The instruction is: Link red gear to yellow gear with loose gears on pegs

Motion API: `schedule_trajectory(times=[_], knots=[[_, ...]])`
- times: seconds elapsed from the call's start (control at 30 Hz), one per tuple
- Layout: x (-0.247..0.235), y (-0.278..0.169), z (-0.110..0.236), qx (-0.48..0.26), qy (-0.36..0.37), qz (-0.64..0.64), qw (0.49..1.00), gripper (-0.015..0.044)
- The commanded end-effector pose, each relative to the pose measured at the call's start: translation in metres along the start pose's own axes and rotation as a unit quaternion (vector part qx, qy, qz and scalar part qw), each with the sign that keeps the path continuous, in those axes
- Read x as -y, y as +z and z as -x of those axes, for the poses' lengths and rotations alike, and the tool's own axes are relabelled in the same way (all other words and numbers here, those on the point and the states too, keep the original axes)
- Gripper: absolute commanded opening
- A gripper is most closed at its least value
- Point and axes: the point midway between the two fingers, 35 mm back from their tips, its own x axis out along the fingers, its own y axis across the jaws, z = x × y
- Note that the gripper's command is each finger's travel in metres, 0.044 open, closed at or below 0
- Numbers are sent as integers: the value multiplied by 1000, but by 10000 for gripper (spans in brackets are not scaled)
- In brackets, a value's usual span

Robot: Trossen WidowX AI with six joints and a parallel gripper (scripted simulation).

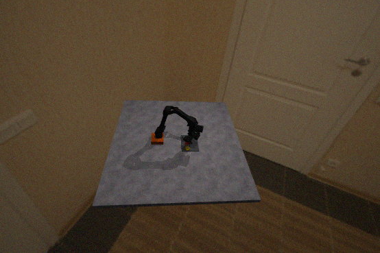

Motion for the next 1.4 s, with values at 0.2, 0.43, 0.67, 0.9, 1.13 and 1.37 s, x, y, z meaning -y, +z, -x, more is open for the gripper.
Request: schedule_trajectory(times=[0.2,0.43,0.67,0.9,1.13,1.37], knots=[[1,-2,-17,-5,0,28,1000,0],[0,-2,-26,-5,0,-34,999,0],[0,-3,-37,-5,-1,-127,992,0],[1,-2,-38,-5,-1,-192,981,0],[0,-2,-38,-5,-1,-148,989,0],[0,-3,-39,-5,0,-56,998,0]])
